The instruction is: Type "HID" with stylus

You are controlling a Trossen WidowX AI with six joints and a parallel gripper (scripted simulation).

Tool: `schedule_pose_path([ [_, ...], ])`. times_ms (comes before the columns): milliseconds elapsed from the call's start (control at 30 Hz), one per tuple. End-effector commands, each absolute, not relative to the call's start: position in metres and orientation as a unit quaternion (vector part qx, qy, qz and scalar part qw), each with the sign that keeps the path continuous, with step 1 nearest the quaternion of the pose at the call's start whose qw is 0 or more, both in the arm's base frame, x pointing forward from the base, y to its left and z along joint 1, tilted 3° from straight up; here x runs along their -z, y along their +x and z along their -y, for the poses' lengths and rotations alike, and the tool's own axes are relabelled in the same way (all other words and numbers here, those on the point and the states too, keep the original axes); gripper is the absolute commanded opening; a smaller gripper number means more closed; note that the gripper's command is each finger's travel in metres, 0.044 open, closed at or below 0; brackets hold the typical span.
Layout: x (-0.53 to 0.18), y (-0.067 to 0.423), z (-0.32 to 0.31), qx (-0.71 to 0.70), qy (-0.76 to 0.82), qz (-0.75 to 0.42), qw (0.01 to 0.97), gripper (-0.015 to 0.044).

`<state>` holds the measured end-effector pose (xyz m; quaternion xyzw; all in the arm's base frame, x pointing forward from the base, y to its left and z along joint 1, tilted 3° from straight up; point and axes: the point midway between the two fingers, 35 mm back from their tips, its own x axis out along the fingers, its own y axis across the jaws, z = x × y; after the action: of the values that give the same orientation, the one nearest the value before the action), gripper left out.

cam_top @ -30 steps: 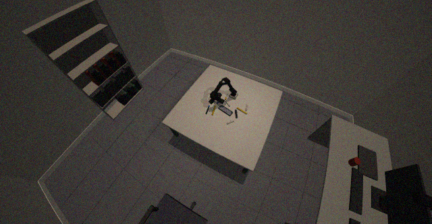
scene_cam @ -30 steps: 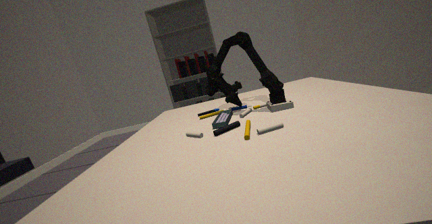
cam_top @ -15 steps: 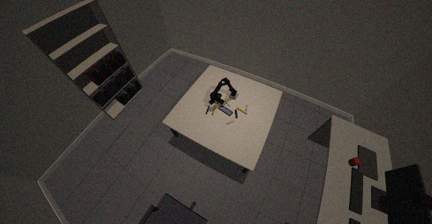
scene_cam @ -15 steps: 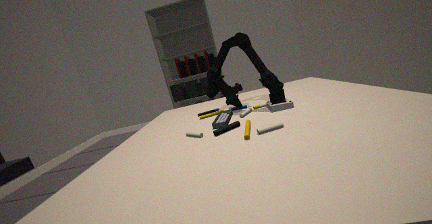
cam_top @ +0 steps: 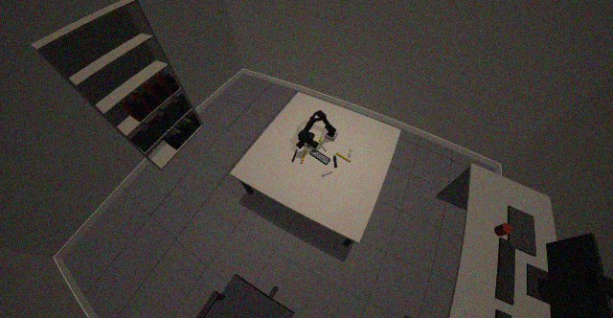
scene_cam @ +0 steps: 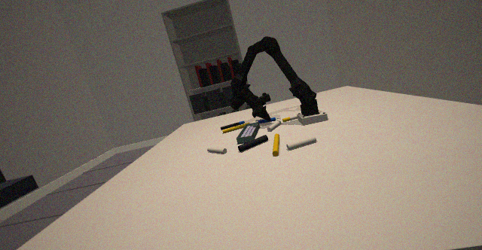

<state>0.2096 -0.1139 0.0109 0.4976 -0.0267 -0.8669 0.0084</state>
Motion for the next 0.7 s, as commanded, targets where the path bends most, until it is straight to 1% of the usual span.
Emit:
schedule_pose_path([
  [0, -0.011, 0.210, 0.114, 0.867, 0.498, 0.026, 0.008, 0.0000],
  [333, -0.060, 0.210, 0.111, 0.867, 0.498, 0.027, 0.008, 0.0000],
  [500, -0.058, 0.210, 0.112, 0.866, 0.500, 0.024, 0.011, 0.0000],
  [667, -0.056, 0.212, 0.098, 0.856, 0.513, -0.062, 0.010, 0.0000],
])
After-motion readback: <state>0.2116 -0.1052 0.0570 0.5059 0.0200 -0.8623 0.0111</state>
